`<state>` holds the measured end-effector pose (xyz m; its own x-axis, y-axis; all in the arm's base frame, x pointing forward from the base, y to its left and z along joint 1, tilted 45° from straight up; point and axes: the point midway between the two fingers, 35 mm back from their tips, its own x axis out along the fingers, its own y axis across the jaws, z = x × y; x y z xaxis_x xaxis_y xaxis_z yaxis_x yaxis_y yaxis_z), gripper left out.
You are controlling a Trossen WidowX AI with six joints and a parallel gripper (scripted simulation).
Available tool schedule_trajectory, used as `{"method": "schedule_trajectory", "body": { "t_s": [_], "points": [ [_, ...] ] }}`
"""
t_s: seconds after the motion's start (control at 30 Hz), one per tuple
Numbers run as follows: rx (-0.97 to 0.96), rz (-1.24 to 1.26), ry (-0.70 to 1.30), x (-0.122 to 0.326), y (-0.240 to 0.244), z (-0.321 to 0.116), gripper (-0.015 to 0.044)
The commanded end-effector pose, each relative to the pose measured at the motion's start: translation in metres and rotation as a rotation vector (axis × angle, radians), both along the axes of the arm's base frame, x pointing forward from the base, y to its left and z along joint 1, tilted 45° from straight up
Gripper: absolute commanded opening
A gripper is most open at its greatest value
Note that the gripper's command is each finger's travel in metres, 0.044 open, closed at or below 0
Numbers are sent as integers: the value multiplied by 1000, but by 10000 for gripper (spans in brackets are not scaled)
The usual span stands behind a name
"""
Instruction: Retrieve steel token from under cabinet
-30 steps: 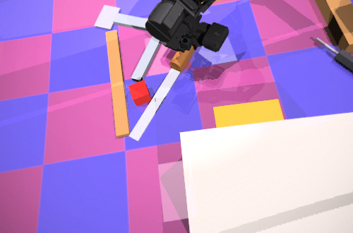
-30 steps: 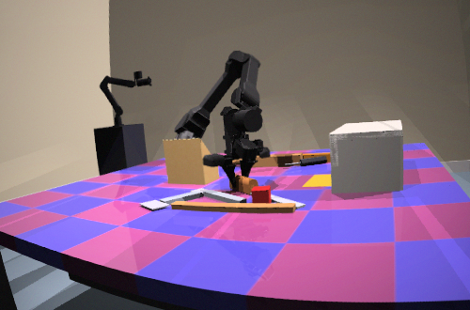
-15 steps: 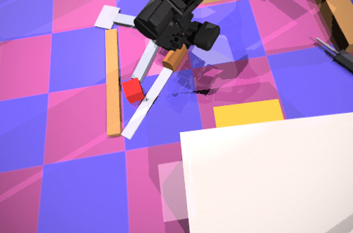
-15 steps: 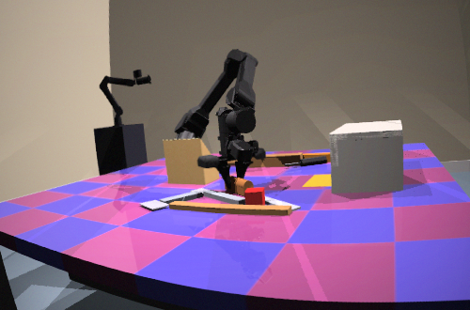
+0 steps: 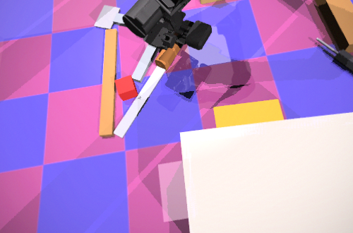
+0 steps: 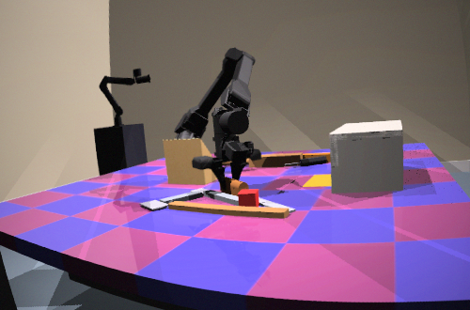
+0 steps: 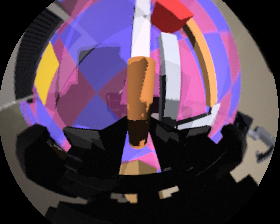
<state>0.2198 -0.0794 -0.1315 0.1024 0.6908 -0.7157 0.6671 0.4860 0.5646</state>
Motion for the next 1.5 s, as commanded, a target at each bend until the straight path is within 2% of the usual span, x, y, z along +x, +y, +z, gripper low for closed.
{"method": "schedule_trajectory", "body": {
  "t_s": [0.0, 0.53, 1.47],
  "points": [
    [-6, -1, 2, -2, -6, -5, 0],
    [-8, 7, -5, -8, -16, -15, 0],
    [-30, 164, -155, -8, -16, -15, 0]
  ]
}}
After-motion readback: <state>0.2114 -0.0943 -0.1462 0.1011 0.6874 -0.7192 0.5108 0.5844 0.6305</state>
